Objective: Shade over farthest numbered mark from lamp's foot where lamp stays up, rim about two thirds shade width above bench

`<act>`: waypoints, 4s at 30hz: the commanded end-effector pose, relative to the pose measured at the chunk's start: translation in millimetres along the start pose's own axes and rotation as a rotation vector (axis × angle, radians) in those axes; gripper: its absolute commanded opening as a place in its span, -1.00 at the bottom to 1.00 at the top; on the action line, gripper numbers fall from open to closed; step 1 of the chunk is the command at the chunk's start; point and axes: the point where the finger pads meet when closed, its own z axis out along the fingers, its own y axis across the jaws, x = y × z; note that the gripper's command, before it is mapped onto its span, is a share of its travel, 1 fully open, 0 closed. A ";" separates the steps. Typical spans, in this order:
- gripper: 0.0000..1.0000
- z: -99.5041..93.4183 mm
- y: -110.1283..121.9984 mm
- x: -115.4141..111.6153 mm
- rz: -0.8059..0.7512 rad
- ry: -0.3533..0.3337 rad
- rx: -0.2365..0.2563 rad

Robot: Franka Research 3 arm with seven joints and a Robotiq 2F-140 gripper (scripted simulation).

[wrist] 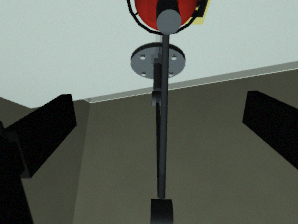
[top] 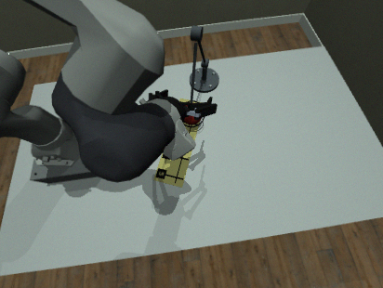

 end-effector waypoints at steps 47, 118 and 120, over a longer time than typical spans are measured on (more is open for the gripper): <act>1.00 9.3 11.5 -25.7 0.038 0.181 -0.017; 1.00 123.9 23.9 -5.2 0.056 0.181 -0.042; 1.00 124.4 22.4 -5.1 0.053 0.181 -0.038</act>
